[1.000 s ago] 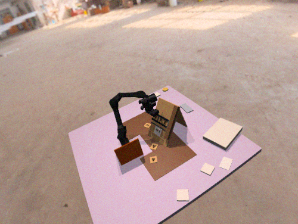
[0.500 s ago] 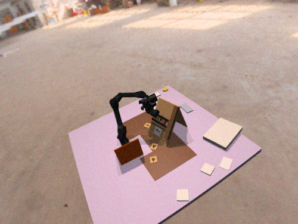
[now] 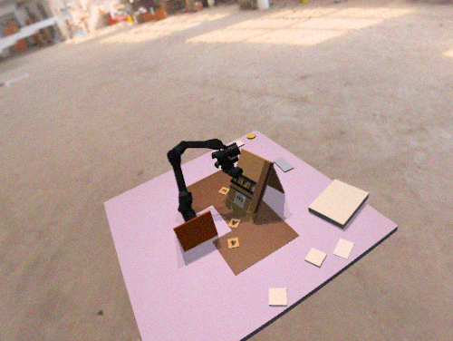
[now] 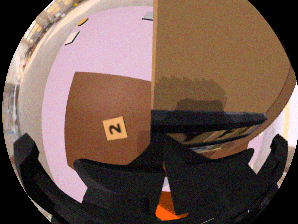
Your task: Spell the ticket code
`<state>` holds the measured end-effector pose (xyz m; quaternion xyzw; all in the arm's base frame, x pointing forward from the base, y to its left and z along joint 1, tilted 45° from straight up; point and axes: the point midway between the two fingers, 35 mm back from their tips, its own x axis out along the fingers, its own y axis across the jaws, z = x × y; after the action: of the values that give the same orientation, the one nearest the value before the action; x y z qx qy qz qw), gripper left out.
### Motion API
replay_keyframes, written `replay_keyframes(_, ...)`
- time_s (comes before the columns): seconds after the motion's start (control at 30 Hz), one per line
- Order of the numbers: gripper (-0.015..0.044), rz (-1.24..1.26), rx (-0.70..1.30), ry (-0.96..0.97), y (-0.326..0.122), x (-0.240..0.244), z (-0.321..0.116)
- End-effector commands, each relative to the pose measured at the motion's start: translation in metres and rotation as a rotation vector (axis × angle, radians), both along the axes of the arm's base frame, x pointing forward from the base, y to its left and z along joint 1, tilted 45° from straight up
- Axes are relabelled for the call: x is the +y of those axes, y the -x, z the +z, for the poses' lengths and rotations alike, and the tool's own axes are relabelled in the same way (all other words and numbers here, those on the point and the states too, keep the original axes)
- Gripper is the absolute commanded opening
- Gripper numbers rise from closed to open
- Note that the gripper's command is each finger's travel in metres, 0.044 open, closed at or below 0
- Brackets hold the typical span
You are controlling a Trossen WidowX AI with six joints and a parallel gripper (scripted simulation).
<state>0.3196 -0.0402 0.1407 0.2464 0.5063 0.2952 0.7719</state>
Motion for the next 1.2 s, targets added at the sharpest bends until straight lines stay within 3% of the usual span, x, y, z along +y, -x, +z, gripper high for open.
replay_keyframes(0.0, 0.0, 0.003, -0.003, 0.0, -0.001, -0.001, -0.001)
replay_keyframes(1.17, 0.0, 0.003, -0.002, 0.0, 0.021, -0.016, 0.003)
